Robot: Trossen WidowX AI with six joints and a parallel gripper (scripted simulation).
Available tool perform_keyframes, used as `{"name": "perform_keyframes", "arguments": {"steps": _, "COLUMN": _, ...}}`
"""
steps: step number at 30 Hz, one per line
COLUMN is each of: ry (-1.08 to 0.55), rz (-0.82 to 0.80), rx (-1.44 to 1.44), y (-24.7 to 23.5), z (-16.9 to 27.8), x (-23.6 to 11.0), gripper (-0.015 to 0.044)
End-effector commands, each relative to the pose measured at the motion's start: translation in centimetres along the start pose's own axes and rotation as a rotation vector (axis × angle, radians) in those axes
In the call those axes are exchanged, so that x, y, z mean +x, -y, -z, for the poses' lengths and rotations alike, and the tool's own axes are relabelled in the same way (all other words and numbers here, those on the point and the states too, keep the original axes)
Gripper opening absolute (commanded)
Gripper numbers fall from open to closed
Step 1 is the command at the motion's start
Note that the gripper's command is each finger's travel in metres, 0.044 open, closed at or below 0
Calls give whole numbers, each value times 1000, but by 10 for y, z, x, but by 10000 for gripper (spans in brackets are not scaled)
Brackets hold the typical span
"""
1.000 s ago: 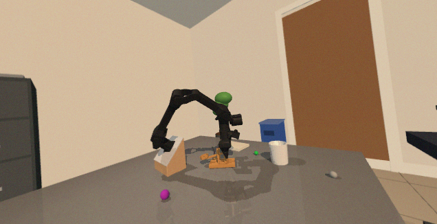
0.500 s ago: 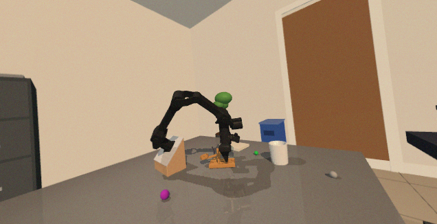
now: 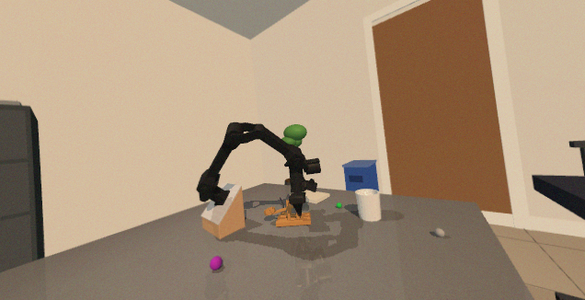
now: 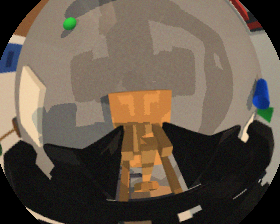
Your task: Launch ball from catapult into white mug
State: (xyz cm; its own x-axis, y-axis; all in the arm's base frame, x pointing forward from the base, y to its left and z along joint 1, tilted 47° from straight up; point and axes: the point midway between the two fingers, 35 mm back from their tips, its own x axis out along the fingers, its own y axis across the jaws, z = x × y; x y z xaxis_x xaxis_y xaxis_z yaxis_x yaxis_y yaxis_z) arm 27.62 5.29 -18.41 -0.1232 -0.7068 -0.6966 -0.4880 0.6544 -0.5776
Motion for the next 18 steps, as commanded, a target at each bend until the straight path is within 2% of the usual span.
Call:
{"name": "perform_keyframes", "arguments": {"steps": 1, "ry": 1, "rz": -1, "rx": 1, "y": 0, "z": -1, "x": -11, "gripper": 59}}
{"name": "perform_keyframes", "arguments": {"steps": 3, "ry": 1, "rz": -2, "rx": 0, "y": -1, "z": -1, "x": -39, "gripper": 6}}
{"name": "perform_keyframes", "arguments": {"steps": 5, "ry": 1, "rz": -2, "rx": -1, "y": -1, "z": 0, "x": -50, "gripper": 0}}
{"name": "perform_keyframes", "arguments": {"steps": 18, "ry": 0, "rz": 1, "rx": -6, "y": 0, "z": -2, "x": -35, "gripper": 0}}
